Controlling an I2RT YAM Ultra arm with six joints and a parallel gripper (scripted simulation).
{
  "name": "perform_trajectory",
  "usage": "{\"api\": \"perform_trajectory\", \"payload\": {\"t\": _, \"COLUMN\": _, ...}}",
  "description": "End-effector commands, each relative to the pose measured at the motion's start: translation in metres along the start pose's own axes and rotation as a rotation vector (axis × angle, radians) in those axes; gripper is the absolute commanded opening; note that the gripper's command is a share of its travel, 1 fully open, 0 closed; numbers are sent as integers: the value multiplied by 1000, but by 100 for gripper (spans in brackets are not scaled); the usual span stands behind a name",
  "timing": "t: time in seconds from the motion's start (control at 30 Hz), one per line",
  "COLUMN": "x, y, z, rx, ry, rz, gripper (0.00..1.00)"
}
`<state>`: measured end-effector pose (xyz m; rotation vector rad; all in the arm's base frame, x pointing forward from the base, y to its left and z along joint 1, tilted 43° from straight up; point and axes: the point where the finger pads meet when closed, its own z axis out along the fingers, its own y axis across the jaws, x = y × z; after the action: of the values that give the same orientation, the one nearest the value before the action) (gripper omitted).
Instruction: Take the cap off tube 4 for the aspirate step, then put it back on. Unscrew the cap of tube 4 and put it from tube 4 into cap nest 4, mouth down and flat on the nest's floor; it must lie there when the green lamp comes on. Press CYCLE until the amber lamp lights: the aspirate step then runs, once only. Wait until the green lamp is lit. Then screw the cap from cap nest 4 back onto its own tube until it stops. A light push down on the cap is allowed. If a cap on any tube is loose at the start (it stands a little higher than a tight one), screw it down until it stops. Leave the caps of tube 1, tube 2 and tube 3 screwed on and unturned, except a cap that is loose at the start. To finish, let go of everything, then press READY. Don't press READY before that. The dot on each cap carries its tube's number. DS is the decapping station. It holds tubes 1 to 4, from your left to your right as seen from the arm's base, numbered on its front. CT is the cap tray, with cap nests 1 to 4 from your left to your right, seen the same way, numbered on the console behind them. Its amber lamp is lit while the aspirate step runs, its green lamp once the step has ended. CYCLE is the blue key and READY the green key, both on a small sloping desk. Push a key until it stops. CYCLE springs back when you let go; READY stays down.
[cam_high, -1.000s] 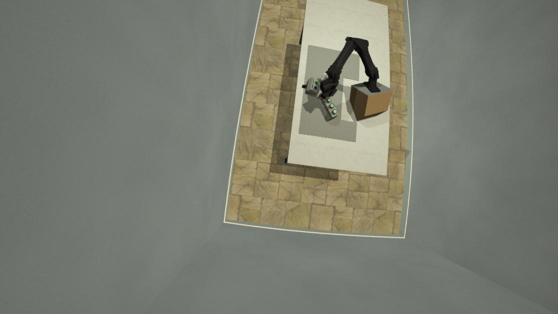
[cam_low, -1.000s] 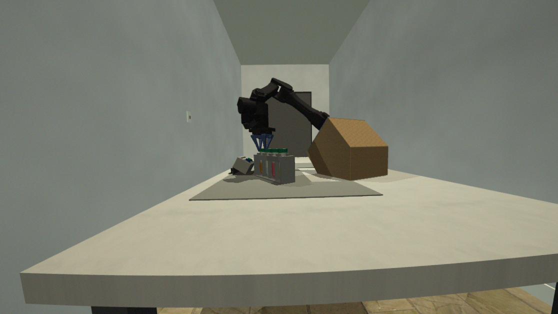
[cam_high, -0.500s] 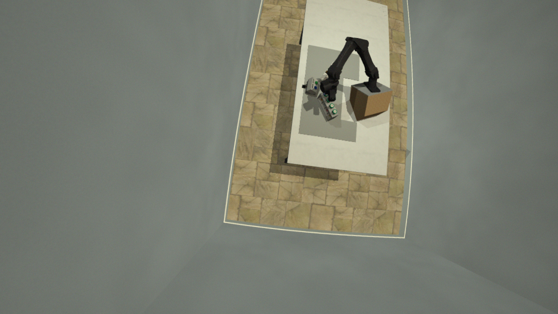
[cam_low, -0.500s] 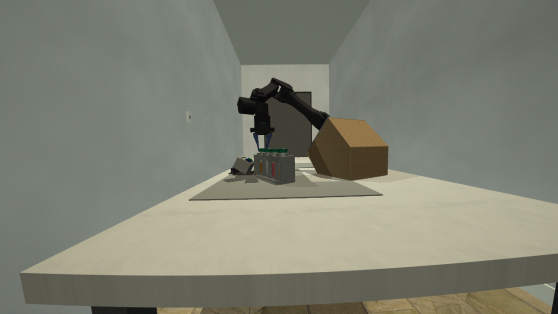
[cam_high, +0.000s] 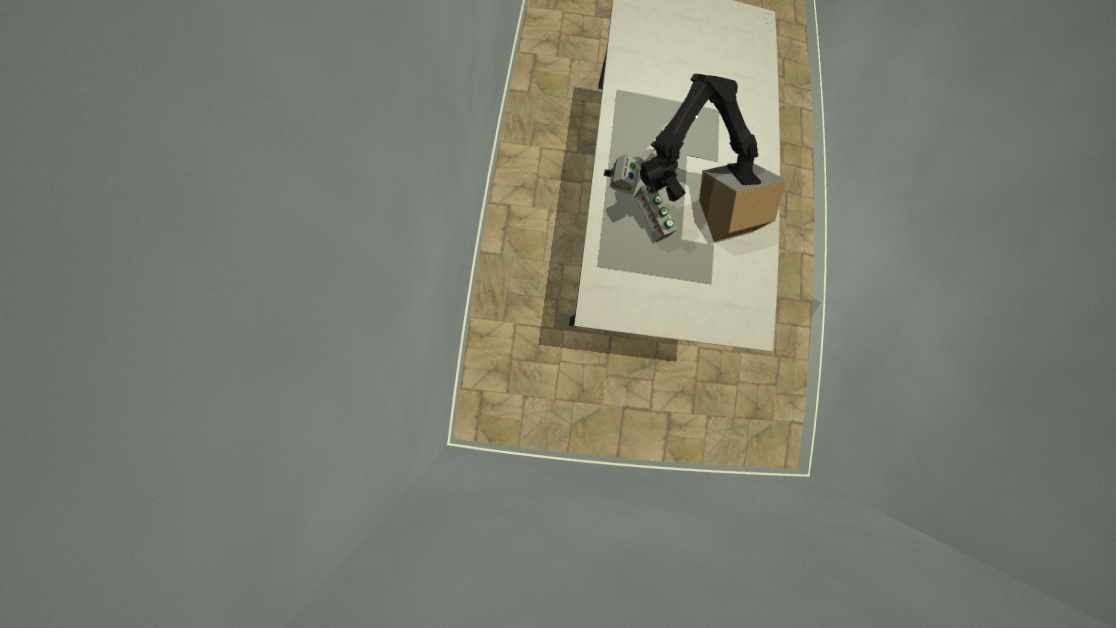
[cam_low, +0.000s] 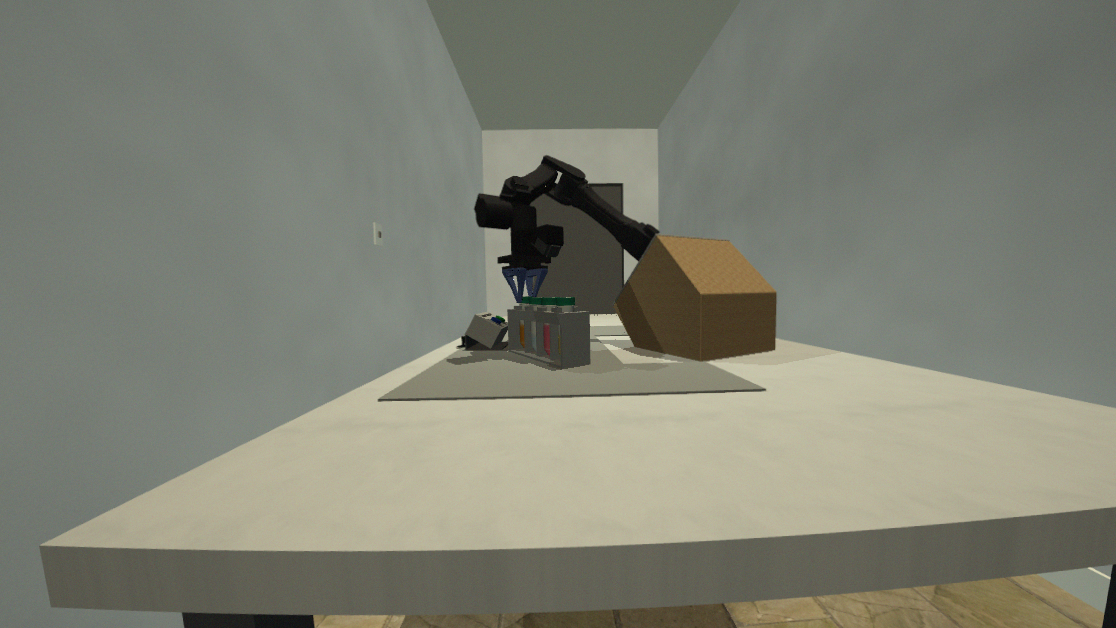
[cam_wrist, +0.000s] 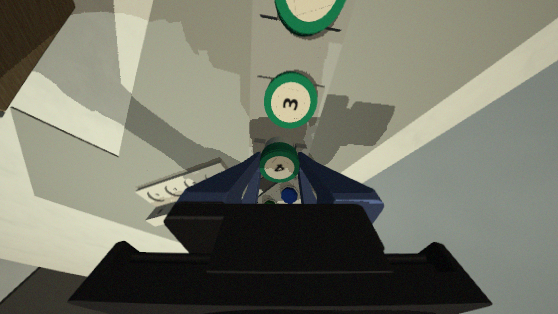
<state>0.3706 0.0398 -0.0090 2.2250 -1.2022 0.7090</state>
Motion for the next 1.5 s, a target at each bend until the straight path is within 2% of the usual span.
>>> {"api": "perform_trajectory", "payload": {"t": 0.0, "x": 6, "y": -8, "z": -15, "rx": 30, "ry": 18, "rz": -73, "gripper": 0}}
{"api": "perform_trajectory", "payload": {"t": 0.03, "x": 1, "y": -2, "z": -6, "rx": 10, "ry": 8, "rz": -73, "gripper": 0}}
{"api": "perform_trajectory", "payload": {"t": 0.1, "x": 1, "y": -2, "z": -6, "rx": 10, "ry": 8, "rz": -73, "gripper": 0}}
{"api": "perform_trajectory", "payload": {"t": 0.13, "x": 1, "y": -2, "z": -6, "rx": 10, "ry": 8, "rz": -73, "gripper": 49}}
{"api": "perform_trajectory", "payload": {"t": 0.47, "x": 1, "y": -2, "z": -6, "rx": 10, "ry": 8, "rz": -73, "gripper": 49}}
{"api": "perform_trajectory", "payload": {"t": 0.5, "x": 6, "y": -8, "z": -15, "rx": 31, "ry": 13, "rz": 22, "gripper": 49}}
{"api": "perform_trajectory", "payload": {"t": 0.57, "x": 6, "y": -8, "z": -15, "rx": 31, "ry": 13, "rz": 22, "gripper": 49}}
{"api": "perform_trajectory", "payload": {"t": 0.7, "x": 5, "y": -9, "z": -15, "rx": 36, "ry": 4, "rz": 344, "gripper": 49}}
{"api": "perform_trajectory", "payload": {"t": 0.8, "x": 5, "y": -9, "z": -15, "rx": 38, "ry": 3, "rz": 443, "gripper": 49}}
{"api": "perform_trajectory", "payload": {"t": 0.83, "x": 5, "y": -10, "z": -15, "rx": 39, "ry": 1, "rz": 527, "gripper": 49}}
{"api": "perform_trajectory", "payload": {"t": 1.0, "x": 5, "y": -10, "z": -15, "rx": 39, "ry": -4, "rz": 768, "gripper": 49}}
{"api": "perform_trajectory", "payload": {"t": 1.03, "x": 5, "y": -10, "z": -15, "rx": 39, "ry": -4, "rz": 777, "gripper": 49}}
{"api": "perform_trajectory", "payload": {"t": 1.07, "x": 5, "y": -10, "z": -15, "rx": 40, "ry": -6, "rz": 860, "gripper": 49}}
{"api": "perform_trajectory", "payload": {"t": 1.13, "x": 5, "y": -10, "z": -15, "rx": 40, "ry": -6, "rz": 860, "gripper": 49}}
{"api": "perform_trajectory", "payload": {"t": 1.2, "x": 5, "y": -10, "z": -15, "rx": 40, "ry": -9, "rz": 1023, "gripper": 49}}
{"api": "perform_trajectory", "payload": {"t": 1.43, "x": 5, "y": -10, "z": -15, "rx": 40, "ry": -17, "rz": 1356, "gripper": 49}}
{"api": "perform_trajectory", "payload": {"t": 1.47, "x": 5, "y": -10, "z": -15, "rx": 40, "ry": -17, "rz": 1362, "gripper": 49}}
